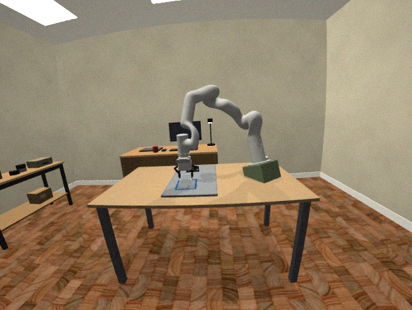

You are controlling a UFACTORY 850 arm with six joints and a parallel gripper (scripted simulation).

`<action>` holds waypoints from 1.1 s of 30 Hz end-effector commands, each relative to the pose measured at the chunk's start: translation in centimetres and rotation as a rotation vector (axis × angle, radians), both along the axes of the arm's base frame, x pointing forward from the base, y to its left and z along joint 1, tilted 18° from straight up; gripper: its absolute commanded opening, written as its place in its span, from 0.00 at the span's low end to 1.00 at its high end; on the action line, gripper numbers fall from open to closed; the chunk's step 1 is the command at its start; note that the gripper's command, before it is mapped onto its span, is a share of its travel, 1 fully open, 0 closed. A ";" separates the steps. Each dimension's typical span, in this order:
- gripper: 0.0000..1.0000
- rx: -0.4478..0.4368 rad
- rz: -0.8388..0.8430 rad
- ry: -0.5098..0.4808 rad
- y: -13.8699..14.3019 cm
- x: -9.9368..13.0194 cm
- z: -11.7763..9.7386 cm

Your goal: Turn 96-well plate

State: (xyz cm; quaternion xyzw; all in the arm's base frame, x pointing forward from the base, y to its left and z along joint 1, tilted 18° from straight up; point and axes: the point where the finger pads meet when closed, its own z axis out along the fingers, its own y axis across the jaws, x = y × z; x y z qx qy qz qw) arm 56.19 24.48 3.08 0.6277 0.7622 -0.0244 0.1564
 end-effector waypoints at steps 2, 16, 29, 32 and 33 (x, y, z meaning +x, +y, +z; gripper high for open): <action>0.00 0.001 0.000 -0.001 -0.1 0.2 -0.7; 0.00 0.001 0.000 -0.001 -0.6 0.6 -2.6; 0.00 0.001 0.000 -0.001 -0.7 0.7 -2.9; 0.00 0.001 0.000 -0.001 -0.7 0.7 -2.9; 0.00 0.001 0.000 -0.001 -0.7 0.7 -2.9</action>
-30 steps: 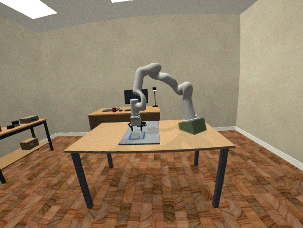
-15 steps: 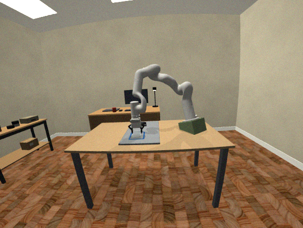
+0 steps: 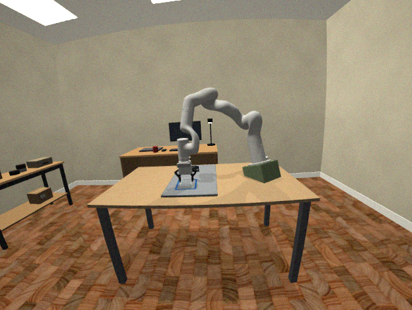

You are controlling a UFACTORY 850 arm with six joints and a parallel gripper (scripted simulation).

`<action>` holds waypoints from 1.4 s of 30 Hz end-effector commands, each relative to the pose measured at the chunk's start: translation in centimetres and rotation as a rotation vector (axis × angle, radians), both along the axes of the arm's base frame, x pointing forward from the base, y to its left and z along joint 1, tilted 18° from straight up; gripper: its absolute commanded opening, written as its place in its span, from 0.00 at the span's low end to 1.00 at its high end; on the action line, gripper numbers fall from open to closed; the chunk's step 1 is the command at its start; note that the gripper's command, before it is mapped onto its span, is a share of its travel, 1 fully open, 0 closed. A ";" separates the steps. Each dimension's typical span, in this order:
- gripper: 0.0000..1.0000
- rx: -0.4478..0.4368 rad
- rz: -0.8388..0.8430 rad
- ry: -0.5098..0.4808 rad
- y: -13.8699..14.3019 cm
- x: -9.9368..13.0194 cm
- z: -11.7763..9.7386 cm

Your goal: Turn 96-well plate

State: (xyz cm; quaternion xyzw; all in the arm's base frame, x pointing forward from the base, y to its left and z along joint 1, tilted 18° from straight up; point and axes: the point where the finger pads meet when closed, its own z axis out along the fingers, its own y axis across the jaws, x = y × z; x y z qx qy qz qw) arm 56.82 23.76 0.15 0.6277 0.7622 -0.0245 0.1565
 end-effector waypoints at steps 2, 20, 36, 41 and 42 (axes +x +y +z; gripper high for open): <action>0.00 0.001 0.000 -0.001 0.1 0.1 0.1; 0.00 0.001 0.000 -0.001 0.0 0.1 -0.2; 0.00 0.001 0.000 -0.001 -0.1 0.2 -0.4; 0.00 0.001 0.000 -0.001 -0.1 0.2 -0.5; 0.00 0.001 0.000 -0.001 -0.1 0.2 -0.5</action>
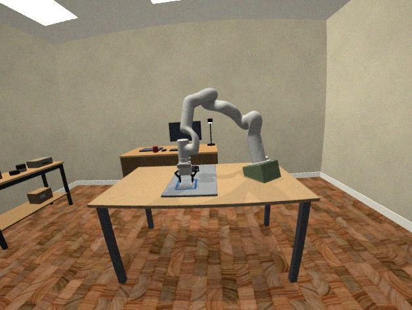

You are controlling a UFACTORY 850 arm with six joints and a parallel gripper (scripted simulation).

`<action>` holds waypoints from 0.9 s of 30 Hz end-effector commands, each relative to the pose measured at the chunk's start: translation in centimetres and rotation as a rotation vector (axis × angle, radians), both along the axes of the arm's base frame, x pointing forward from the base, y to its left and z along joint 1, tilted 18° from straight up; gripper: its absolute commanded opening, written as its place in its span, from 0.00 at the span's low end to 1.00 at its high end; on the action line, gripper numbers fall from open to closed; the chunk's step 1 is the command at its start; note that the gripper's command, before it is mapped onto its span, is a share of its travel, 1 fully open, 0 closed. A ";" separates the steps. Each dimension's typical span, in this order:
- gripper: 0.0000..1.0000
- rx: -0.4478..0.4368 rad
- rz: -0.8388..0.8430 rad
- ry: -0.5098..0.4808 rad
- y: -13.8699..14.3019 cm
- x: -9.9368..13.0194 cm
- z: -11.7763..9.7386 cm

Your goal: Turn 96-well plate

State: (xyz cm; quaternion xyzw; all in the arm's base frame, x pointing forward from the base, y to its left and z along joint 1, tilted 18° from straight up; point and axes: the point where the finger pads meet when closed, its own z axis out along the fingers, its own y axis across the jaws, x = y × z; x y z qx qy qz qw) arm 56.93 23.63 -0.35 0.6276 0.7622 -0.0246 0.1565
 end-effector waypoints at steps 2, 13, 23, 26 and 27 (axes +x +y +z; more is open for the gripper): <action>0.00 0.001 0.000 -0.001 0.0 0.1 0.0; 0.00 0.001 0.000 -0.001 0.0 0.1 -0.1; 0.00 0.001 0.000 -0.001 0.0 0.1 -0.3; 0.00 0.001 0.000 -0.001 0.0 0.1 -0.3; 0.00 0.001 0.000 -0.001 0.0 0.1 -0.3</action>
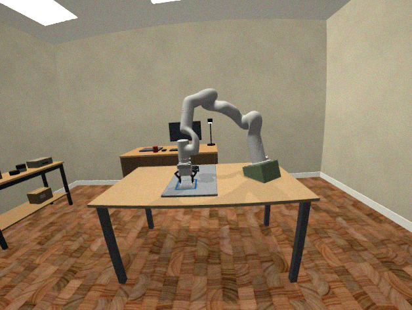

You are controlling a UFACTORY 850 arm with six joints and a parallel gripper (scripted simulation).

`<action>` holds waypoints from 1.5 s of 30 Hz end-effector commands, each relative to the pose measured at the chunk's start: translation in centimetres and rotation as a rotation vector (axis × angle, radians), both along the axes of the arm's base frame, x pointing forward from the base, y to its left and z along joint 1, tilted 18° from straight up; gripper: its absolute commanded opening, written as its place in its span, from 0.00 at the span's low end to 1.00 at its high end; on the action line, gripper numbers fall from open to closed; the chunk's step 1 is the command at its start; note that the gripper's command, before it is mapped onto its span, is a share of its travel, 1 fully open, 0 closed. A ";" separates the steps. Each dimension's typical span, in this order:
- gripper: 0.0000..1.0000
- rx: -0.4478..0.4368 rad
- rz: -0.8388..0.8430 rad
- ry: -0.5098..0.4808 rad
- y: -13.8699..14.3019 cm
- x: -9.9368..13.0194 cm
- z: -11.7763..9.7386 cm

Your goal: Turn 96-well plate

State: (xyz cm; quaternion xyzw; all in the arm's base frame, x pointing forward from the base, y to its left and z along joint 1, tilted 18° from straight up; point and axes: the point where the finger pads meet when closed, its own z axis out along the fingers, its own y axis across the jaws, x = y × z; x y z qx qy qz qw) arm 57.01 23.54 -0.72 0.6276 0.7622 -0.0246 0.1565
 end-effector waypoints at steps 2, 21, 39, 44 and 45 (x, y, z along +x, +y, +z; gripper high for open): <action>0.00 0.001 0.000 -0.001 0.0 0.1 0.0; 1.00 0.001 0.000 -0.001 0.0 0.1 -0.2; 1.00 0.001 0.000 -0.001 0.0 0.1 -0.2; 1.00 0.001 0.000 -0.001 0.0 0.1 -0.2; 1.00 0.001 0.000 -0.001 0.0 0.1 -0.2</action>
